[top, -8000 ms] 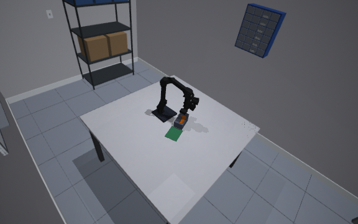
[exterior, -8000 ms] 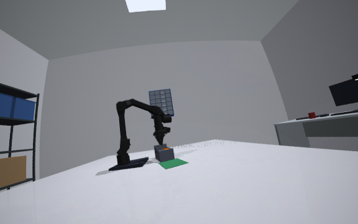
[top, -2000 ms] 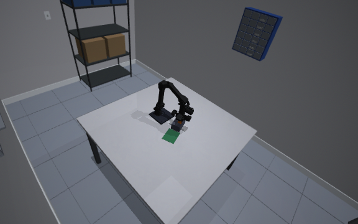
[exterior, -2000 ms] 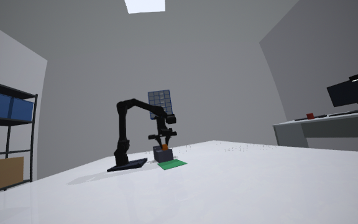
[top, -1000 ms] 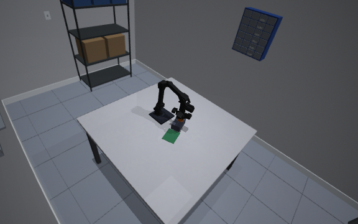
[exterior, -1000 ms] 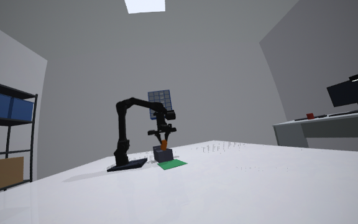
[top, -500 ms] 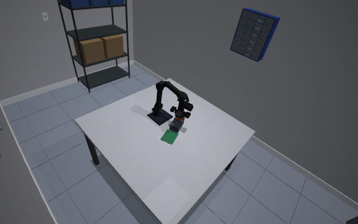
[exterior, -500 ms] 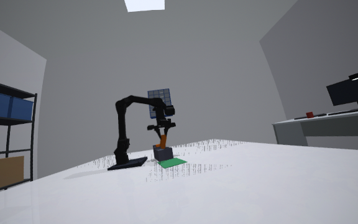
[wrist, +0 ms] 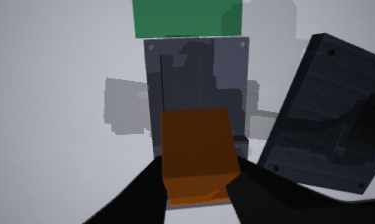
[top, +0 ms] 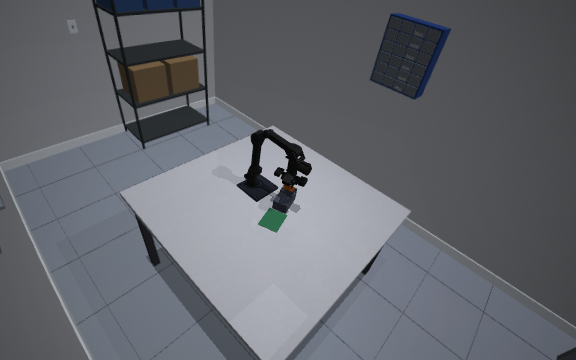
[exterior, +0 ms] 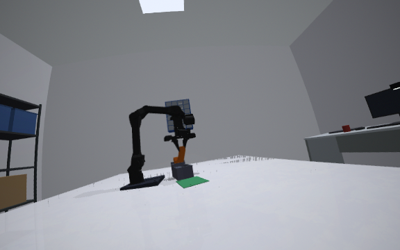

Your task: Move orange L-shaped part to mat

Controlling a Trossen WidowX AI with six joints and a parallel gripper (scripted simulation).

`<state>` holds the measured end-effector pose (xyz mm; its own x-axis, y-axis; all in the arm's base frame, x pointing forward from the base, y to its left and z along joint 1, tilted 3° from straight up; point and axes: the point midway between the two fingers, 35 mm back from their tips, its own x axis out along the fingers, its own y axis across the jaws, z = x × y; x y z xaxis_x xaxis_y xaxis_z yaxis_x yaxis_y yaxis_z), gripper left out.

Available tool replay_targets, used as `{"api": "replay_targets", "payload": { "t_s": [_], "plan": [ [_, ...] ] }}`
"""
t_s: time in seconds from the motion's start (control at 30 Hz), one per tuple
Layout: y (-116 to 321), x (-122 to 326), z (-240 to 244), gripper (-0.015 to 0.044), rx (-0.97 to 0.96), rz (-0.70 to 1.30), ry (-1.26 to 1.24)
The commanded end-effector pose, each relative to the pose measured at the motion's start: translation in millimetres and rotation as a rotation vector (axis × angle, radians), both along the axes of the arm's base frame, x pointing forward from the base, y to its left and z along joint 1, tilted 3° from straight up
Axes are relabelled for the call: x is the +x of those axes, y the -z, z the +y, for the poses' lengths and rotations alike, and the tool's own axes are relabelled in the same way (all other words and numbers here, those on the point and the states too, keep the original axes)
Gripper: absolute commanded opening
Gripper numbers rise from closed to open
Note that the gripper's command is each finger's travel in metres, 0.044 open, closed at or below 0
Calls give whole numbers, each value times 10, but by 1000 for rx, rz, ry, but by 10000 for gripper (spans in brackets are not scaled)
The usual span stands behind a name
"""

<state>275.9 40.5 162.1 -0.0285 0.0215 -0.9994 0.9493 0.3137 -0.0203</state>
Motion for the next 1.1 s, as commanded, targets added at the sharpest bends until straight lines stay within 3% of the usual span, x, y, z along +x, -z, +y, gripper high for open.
{"api": "replay_targets", "payload": {
  "t_s": [0.0, 0.4, 1.07],
  "plan": [
    [-36, -2, 2, 0, 3, 2, -3],
    [-81, 18, -70, 0, 2, 2, -3],
    [-36, 218, -925, 0, -4, 1, -3]
  ]
}}
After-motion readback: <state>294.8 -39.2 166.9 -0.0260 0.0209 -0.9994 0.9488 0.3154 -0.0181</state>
